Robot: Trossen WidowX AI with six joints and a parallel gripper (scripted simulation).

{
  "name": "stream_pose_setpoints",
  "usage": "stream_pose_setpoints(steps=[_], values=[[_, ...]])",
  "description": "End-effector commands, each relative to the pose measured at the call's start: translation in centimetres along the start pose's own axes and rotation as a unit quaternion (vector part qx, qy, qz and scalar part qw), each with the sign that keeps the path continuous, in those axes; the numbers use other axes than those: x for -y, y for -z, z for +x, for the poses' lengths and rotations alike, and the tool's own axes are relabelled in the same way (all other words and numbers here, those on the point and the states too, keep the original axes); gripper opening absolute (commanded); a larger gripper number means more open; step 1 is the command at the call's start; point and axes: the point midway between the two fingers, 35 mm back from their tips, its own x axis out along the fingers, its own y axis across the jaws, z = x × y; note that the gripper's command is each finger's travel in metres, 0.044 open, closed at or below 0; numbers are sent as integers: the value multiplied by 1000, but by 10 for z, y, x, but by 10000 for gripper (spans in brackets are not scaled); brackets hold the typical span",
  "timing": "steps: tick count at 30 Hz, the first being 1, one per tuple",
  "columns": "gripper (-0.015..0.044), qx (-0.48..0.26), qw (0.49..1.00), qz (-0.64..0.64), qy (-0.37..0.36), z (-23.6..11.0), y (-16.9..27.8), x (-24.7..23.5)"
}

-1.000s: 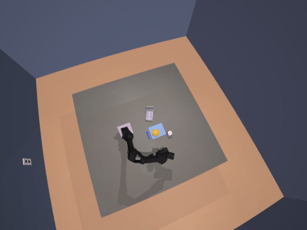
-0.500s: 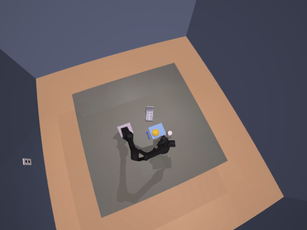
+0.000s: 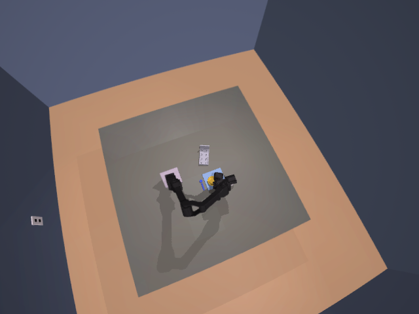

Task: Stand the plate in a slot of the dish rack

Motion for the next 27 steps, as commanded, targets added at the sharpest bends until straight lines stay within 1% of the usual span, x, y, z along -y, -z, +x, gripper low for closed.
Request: stream_pose_setpoints(steps=[1, 12, 17, 27], values=[[400, 8, 998, -59, 4, -3, 7, -16], [400, 37, 972, -231, 13, -17, 31, -58], [400, 37, 972, -233, 13, -16, 31, -59], [400, 37, 972, -232, 12, -1, 29, -60]])
